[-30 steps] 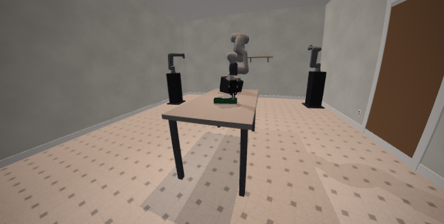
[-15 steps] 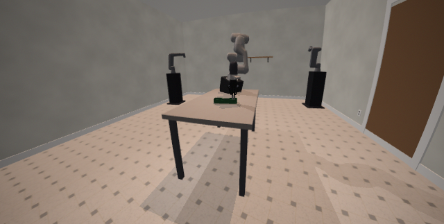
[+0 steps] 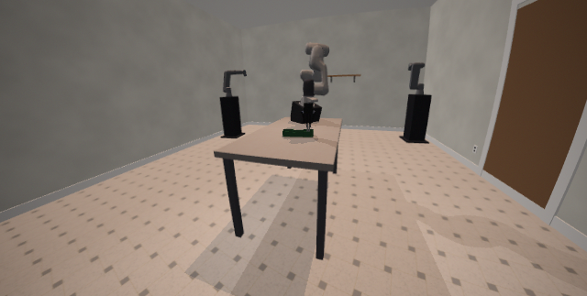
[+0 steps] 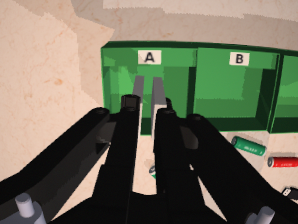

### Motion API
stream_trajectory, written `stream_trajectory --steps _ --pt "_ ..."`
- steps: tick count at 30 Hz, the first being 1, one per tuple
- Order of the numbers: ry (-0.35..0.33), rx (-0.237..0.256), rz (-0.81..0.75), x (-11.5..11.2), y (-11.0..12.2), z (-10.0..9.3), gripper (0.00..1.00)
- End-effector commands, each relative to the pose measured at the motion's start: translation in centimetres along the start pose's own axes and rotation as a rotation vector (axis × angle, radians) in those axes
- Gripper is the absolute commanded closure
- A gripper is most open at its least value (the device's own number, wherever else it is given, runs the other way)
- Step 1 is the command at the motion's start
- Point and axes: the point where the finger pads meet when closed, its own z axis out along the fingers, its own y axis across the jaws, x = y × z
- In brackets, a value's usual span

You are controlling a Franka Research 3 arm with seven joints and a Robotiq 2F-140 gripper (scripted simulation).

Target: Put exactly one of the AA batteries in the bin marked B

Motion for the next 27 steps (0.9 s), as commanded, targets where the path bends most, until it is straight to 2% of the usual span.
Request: stream_trajectory --steps 1,3,9,13,27 --pt "-0.009 0.000 0.006 -0.3 0.0 -0.4 0.95" --pt "-0.009 0.000 0.006 -0.3 0.0 -0.7 0.95" --pt "-0.009 0.000 0.006 -0.3 0.0 -3.1 0.95" --pt "-0.009 0.000 0.006 -0.3 0.0 -3.8 0.95" --pt "-0.009 0.000 0.006 -0.3 0.0 -3.8 0.95"
